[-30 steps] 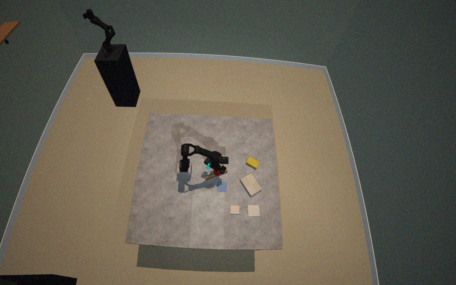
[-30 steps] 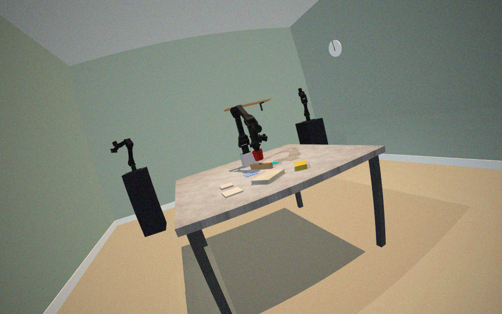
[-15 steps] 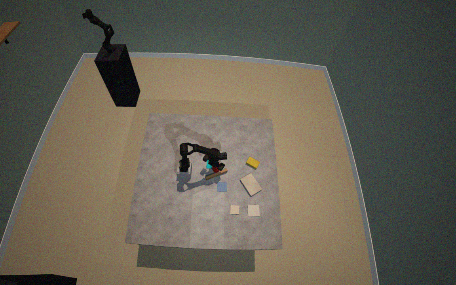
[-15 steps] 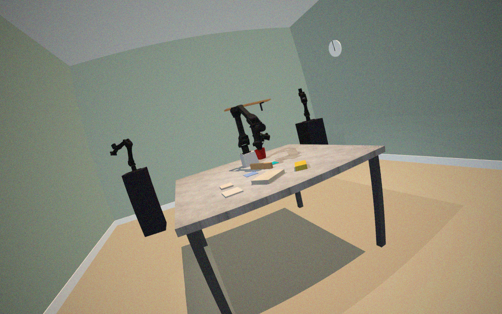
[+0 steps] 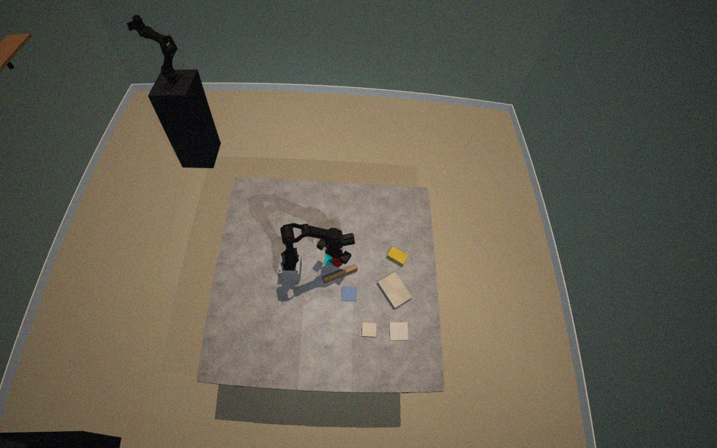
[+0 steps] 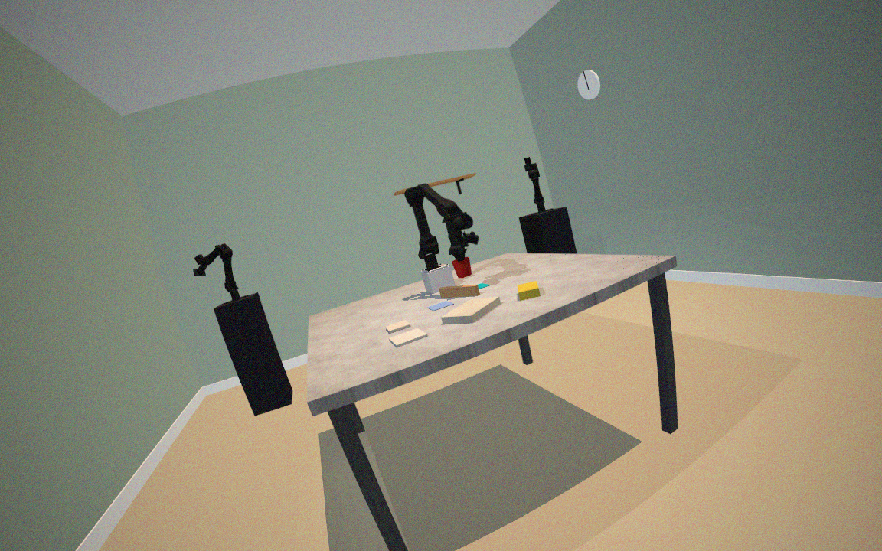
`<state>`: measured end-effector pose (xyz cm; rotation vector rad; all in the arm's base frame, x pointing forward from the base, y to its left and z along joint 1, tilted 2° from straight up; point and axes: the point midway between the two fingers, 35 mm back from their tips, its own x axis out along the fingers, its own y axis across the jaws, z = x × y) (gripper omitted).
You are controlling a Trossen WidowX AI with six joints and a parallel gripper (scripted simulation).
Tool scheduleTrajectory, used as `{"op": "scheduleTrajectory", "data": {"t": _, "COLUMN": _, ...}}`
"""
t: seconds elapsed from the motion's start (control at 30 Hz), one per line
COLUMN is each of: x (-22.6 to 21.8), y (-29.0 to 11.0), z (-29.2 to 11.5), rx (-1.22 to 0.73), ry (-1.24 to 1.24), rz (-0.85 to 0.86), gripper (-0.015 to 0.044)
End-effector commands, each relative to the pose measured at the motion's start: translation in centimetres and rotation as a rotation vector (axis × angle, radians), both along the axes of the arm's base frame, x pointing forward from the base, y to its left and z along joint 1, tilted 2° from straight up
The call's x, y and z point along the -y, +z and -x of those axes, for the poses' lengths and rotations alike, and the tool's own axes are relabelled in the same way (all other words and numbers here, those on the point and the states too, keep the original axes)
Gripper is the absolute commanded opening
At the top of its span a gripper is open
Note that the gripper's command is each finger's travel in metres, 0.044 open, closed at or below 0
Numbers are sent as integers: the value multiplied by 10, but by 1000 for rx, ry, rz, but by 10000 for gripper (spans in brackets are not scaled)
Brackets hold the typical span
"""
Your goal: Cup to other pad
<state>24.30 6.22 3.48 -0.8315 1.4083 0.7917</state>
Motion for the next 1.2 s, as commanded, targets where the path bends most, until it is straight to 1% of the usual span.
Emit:
{"op": "scheduleTrajectory", "data": {"t": 0.0, "x": -6, "y": 0, "z": 4, "rx": -1, "ry": -1, "rz": 2, "gripper": 0}}
{"op": "scheduleTrajectory", "data": {"t": 1.0, "x": -53, "y": -1, "z": 32, "rx": -3, "ry": 0, "rz": -1, "gripper": 0}}
{"op": "scheduleTrajectory", "data": {"t": 1.17, "x": -54, "y": -5, "z": 32, "rx": -3, "ry": 0, "rz": -1, "gripper": 0}}
